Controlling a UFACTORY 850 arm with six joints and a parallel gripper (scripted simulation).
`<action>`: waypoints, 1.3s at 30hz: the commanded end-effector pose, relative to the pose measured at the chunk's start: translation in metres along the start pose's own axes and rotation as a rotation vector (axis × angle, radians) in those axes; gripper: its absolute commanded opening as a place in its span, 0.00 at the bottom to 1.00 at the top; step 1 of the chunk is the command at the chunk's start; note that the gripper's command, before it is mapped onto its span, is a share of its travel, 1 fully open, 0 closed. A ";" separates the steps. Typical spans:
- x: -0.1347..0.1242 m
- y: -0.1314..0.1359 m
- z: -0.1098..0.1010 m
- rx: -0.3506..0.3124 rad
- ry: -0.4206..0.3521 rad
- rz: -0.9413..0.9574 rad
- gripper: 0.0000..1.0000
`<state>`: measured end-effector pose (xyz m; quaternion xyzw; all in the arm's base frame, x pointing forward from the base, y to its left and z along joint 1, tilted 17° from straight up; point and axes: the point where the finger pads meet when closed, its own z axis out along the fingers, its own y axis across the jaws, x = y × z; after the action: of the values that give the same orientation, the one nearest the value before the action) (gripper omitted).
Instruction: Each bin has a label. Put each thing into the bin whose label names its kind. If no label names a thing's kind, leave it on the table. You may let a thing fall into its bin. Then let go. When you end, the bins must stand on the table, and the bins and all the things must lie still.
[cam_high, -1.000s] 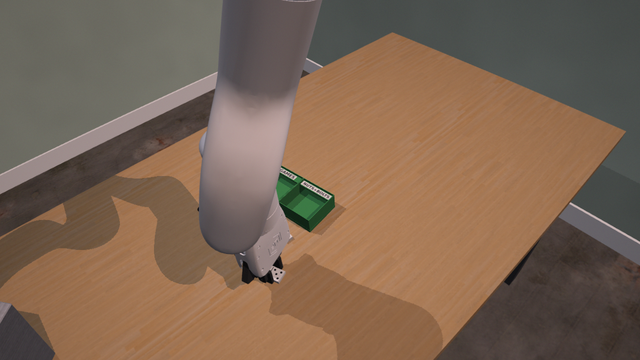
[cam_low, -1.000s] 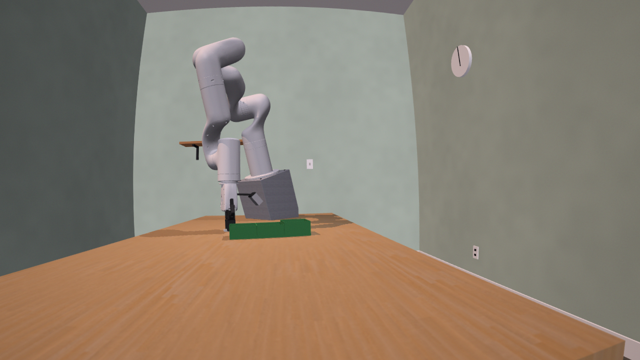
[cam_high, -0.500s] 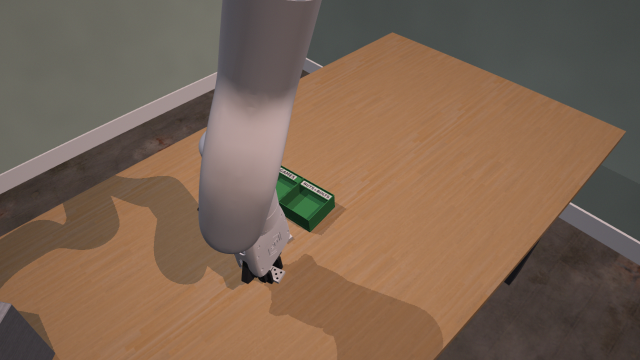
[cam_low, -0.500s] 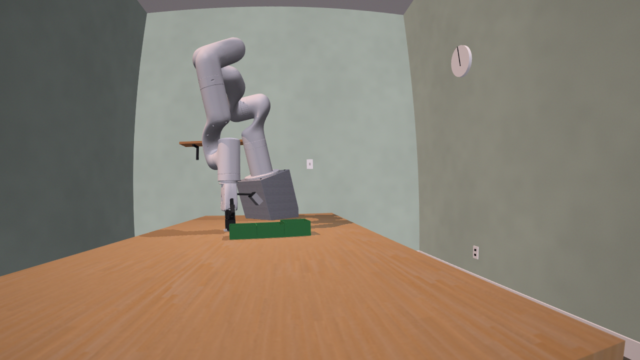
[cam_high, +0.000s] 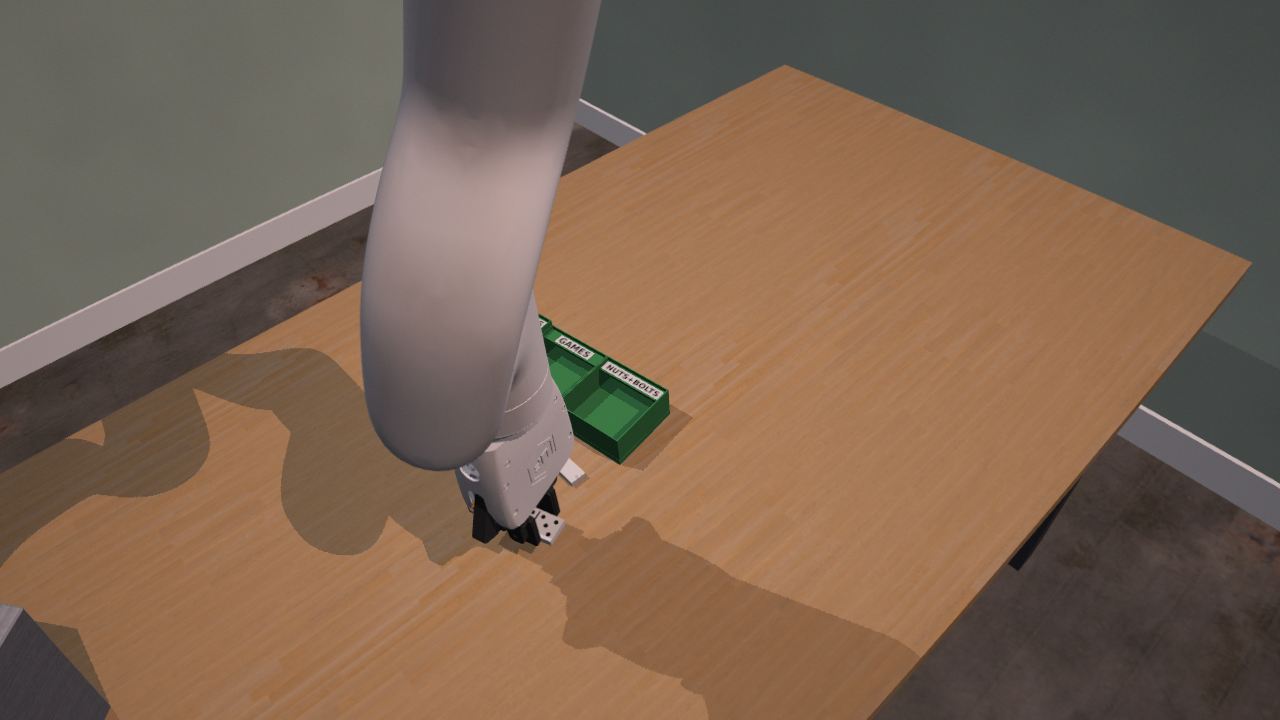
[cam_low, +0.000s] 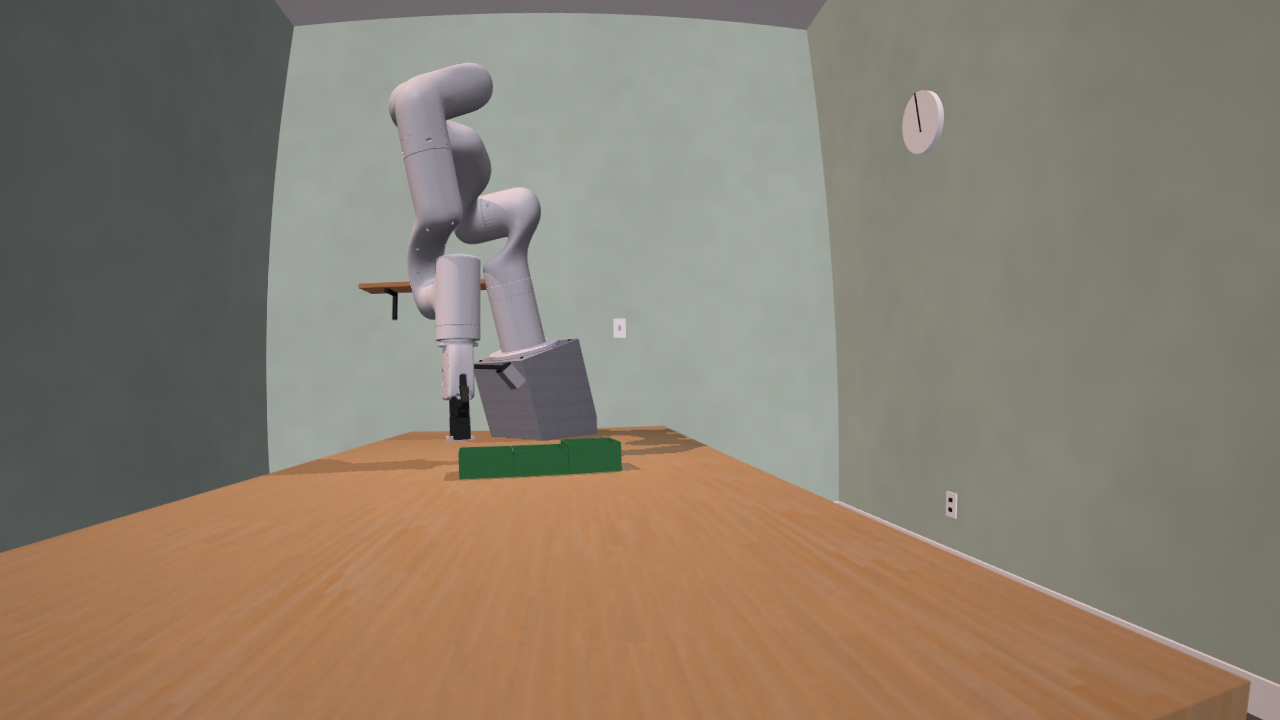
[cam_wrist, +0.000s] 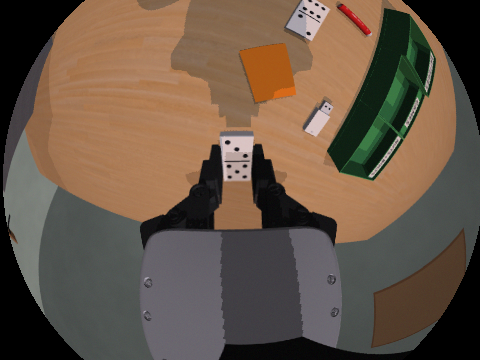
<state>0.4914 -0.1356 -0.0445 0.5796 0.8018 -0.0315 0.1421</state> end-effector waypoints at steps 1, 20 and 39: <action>0.000 0.001 -0.013 0.000 -0.001 0.000 0.00; 0.000 0.001 -0.026 0.000 -0.001 0.000 0.00; 0.039 0.075 -0.026 -0.001 -0.001 0.000 0.00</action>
<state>0.5299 -0.0837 -0.0210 0.5789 0.8018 -0.0245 0.1461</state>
